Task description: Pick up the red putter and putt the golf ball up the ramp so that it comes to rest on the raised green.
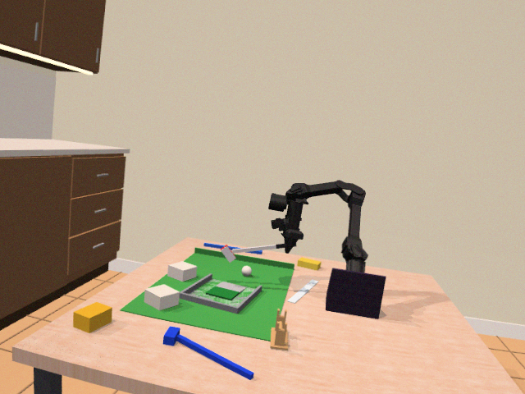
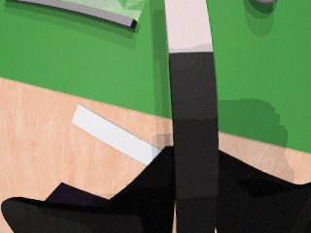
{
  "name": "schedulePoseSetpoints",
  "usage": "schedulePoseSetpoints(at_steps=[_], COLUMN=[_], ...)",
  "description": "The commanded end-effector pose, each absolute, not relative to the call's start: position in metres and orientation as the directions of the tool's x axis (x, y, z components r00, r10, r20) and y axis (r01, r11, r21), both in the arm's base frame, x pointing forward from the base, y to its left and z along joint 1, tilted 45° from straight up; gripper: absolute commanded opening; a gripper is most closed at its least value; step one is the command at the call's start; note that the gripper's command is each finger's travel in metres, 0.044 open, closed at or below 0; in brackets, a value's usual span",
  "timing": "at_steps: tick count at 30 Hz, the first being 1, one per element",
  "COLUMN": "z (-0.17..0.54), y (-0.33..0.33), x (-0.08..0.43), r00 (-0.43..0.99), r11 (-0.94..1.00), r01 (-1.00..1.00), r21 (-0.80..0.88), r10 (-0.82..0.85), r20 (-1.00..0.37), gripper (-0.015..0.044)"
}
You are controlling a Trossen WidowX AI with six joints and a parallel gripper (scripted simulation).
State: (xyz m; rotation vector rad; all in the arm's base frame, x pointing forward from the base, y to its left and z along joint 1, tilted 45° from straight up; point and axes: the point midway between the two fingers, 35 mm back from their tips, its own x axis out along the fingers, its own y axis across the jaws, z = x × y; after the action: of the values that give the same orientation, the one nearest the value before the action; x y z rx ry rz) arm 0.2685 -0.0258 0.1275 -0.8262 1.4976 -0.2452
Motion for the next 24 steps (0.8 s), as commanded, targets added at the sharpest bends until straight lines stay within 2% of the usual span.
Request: schedulePoseSetpoints(at_steps=[1, 12, 24], z=[0.146, 0.185, 0.173], y=[-0.046, -0.089, -0.101], x=[0.257, 0.218, 0.22], r00=[0.104, 0.074, 0.074], r11=[0.729, 0.711, 0.711], r01=[-0.214, 0.102, 0.108], r21=[-0.65, -0.696, -0.695], r10=[-0.645, -0.703, -0.703], r20=[-0.757, -0.707, -0.708], gripper=[0.0, 0.0, 0.0])
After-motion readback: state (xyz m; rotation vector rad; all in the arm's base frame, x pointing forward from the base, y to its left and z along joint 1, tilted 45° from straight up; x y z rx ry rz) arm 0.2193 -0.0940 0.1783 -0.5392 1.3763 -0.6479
